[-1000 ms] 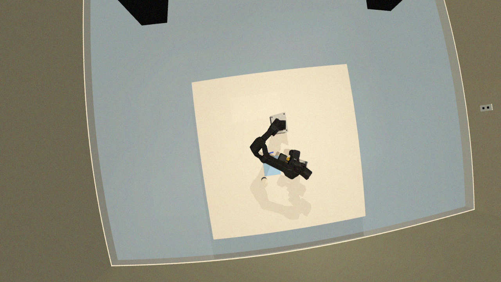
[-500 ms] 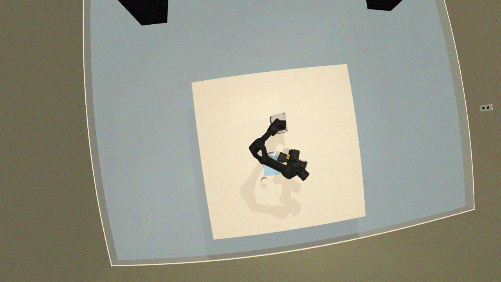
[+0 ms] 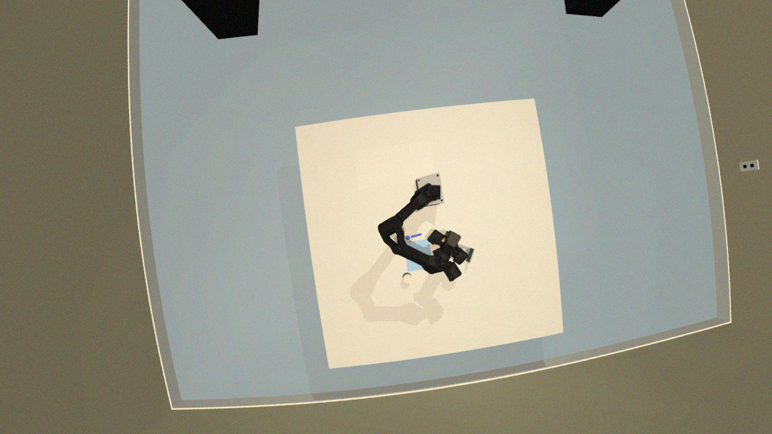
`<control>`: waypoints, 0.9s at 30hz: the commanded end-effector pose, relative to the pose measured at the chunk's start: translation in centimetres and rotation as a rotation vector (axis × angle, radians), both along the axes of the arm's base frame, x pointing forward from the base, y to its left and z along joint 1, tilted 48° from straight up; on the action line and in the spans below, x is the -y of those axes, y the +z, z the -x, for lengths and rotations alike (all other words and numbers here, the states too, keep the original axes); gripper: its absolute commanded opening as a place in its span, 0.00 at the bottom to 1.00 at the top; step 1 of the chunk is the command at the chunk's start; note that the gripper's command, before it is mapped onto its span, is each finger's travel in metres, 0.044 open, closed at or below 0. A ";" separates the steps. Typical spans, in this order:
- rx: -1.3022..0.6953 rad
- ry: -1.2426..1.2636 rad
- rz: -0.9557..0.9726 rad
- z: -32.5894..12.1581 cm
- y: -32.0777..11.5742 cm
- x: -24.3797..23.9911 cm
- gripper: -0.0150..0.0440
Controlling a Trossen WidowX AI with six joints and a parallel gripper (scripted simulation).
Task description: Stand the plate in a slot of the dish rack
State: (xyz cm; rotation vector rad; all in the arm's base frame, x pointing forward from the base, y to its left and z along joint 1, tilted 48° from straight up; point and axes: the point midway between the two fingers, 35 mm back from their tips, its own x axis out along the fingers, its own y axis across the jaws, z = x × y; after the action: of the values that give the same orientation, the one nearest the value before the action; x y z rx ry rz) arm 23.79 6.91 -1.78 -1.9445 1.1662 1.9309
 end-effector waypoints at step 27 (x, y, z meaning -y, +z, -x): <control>0.154 -0.443 -0.598 -1.3 -4.1 2.9 0.25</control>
State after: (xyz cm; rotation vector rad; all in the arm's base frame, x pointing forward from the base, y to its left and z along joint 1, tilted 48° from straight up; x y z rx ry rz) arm 24.97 4.32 -5.92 -1.3890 0.8126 1.6498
